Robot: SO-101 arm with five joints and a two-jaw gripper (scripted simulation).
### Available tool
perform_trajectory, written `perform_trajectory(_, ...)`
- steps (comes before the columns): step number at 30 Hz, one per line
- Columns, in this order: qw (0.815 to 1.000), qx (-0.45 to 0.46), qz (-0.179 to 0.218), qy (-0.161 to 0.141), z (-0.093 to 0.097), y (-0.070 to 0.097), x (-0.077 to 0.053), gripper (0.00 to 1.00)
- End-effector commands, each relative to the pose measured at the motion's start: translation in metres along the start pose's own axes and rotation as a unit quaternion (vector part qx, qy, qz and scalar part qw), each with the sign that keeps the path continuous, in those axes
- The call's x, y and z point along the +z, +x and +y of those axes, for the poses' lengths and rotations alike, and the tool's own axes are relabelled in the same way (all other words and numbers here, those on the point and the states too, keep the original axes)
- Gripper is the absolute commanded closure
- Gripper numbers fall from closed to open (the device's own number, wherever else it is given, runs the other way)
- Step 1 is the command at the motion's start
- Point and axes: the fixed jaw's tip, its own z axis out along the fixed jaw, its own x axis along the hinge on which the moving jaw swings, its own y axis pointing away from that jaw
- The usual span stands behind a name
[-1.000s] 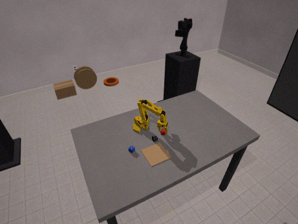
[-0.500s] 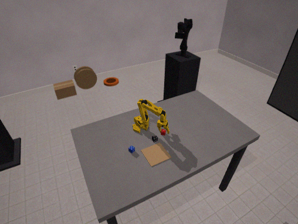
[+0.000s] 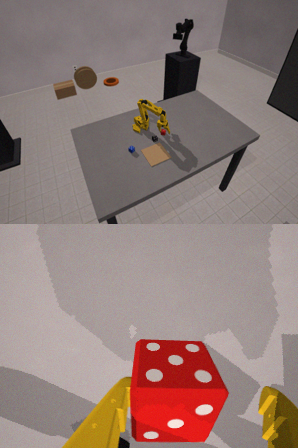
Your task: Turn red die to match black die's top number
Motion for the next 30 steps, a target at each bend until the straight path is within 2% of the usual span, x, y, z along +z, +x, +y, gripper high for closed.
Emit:
perform_trajectory(1,0.999,0.001,-0.001,0.046,-0.016,-0.001,-0.013,0.64)
perform_trajectory(5,0.999,0.001,-0.001,0.046,-0.016,-0.001,-0.022,0.64)
perform_trajectory(10,0.999,0.001,-0.001,0.046,-0.016,-0.001,-0.04,0.64)
perform_trajectory(12,0.999,0.001,-0.001,0.046,-0.016,-0.001,-0.04,0.64)
perform_trajectory(20,0.999,0.001,-0.001,0.046,-0.012,-0.001,-0.065,0.64)
perform_trajectory(24,0.999,0.001,-0.001,0.046,-0.01,-0.001,-0.07,0.64)
perform_trajectory(30,0.999,0.001,-0.001,0.046,-0.01,-0.001,-0.071,0.64)
